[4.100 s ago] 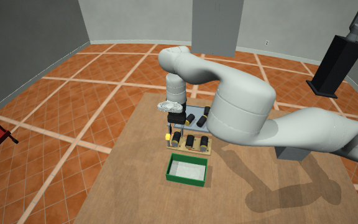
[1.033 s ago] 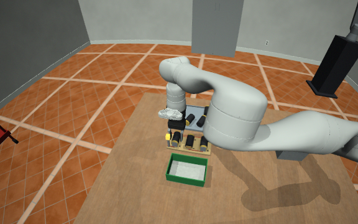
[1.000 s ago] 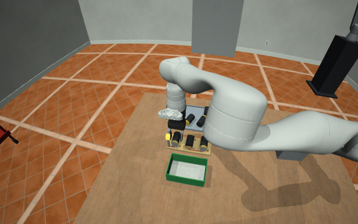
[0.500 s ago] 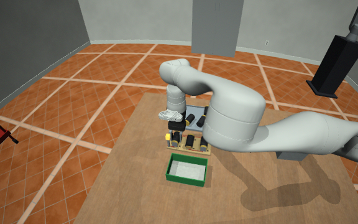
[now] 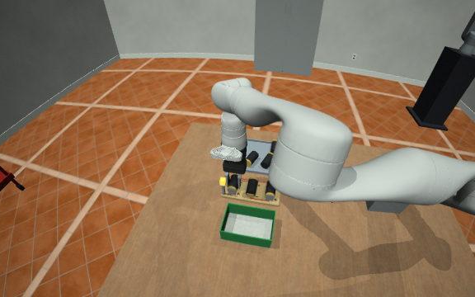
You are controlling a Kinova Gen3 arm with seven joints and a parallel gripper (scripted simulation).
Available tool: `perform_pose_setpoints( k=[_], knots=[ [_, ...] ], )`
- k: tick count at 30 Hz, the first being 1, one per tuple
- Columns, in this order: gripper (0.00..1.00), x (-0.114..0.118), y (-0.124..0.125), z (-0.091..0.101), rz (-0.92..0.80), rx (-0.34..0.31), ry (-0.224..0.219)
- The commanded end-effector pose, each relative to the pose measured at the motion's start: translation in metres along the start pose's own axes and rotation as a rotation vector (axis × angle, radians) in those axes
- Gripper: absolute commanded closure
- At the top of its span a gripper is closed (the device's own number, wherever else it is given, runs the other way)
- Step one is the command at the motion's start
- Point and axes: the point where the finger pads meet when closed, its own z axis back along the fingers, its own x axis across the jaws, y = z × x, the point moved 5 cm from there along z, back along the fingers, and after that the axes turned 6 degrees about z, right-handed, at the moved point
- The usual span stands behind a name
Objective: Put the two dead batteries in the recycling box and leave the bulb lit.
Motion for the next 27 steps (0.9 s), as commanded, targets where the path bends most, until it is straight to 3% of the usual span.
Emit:
perform_pose_setpoints(
  k=[1,15,20,27],
  knots=[
    [0.43,0.001,0.000,0.001,0.000,-0.001,-0.002],
    [0.43,0.001,0.000,0.003,0.000,-0.001,-0.002],
    [0.43,0.001,0.000,0.012,0.000,-0.001,-0.002],
    [0.43,0.000,0.000,0.042,0.000,-0.001,-0.002]
  ],
)
